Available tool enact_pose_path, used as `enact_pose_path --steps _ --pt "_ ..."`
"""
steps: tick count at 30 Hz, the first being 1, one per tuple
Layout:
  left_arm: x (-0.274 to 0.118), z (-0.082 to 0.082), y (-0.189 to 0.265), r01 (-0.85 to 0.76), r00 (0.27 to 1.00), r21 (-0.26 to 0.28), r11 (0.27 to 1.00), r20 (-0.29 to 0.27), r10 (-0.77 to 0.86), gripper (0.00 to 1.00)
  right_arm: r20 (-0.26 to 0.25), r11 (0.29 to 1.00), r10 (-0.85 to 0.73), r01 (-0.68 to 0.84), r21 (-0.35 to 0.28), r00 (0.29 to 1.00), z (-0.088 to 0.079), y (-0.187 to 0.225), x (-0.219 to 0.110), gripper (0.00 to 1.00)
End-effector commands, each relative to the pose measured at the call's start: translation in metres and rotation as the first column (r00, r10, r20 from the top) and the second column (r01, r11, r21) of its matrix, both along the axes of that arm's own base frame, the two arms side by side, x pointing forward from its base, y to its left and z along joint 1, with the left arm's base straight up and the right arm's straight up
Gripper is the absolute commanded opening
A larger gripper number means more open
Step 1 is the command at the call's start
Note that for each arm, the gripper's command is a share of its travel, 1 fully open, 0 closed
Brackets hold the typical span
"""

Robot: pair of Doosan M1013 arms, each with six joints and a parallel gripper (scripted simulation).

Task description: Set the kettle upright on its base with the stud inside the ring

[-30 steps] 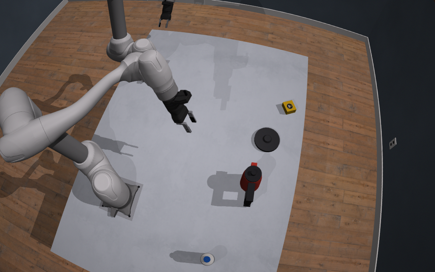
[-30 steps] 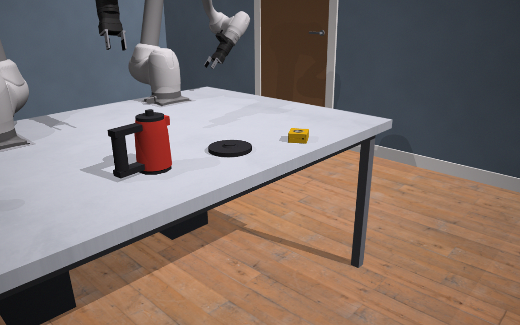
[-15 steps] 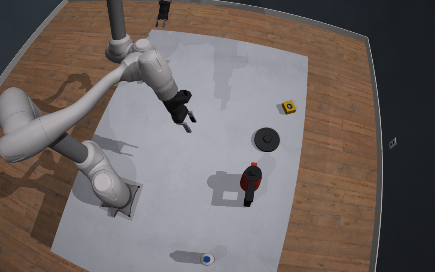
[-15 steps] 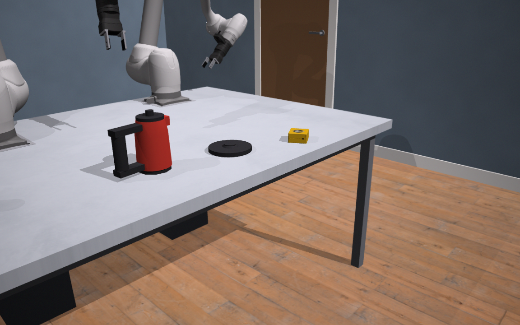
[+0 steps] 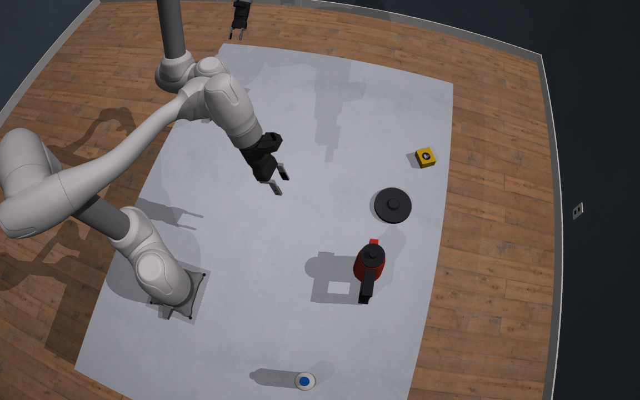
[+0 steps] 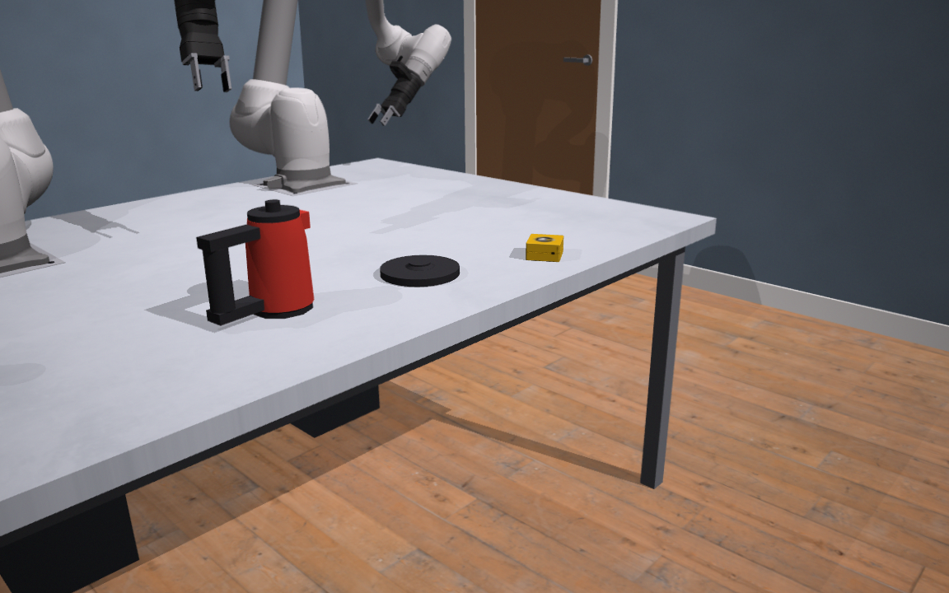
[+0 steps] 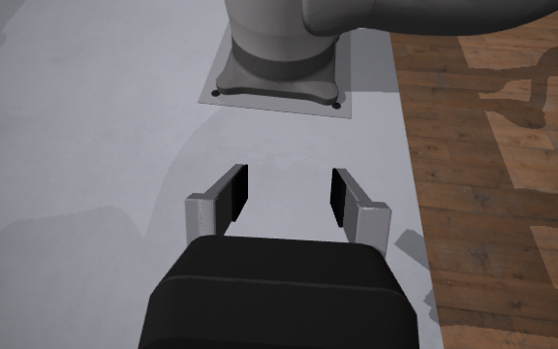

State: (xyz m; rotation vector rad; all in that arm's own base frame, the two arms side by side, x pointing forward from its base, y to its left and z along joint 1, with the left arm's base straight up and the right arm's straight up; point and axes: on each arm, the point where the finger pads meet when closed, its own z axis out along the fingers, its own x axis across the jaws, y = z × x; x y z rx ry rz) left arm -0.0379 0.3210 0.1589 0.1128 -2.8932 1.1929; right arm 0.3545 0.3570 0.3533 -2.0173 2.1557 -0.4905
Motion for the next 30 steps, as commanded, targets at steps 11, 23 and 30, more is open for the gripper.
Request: enact_pose_path --steps 11,23,30 --pt "-0.002 0.000 0.001 0.004 1.000 -0.004 1.000 -0.001 -0.004 1.00 -0.026 0.999 0.045 -0.046 -0.018 0.999 -0.001 0.002 0.011 1.00" --pt "-0.002 0.000 0.001 0.004 1.000 -0.004 1.000 -0.001 -0.004 1.00 -0.075 0.987 0.145 -0.149 -0.053 0.987 -0.003 0.003 0.032 1.00" --pt "-0.002 0.000 0.001 0.004 1.000 -0.004 1.000 -0.001 -0.004 1.00 -0.114 0.970 0.222 -0.231 -0.072 0.968 -0.005 0.002 0.048 1.00"
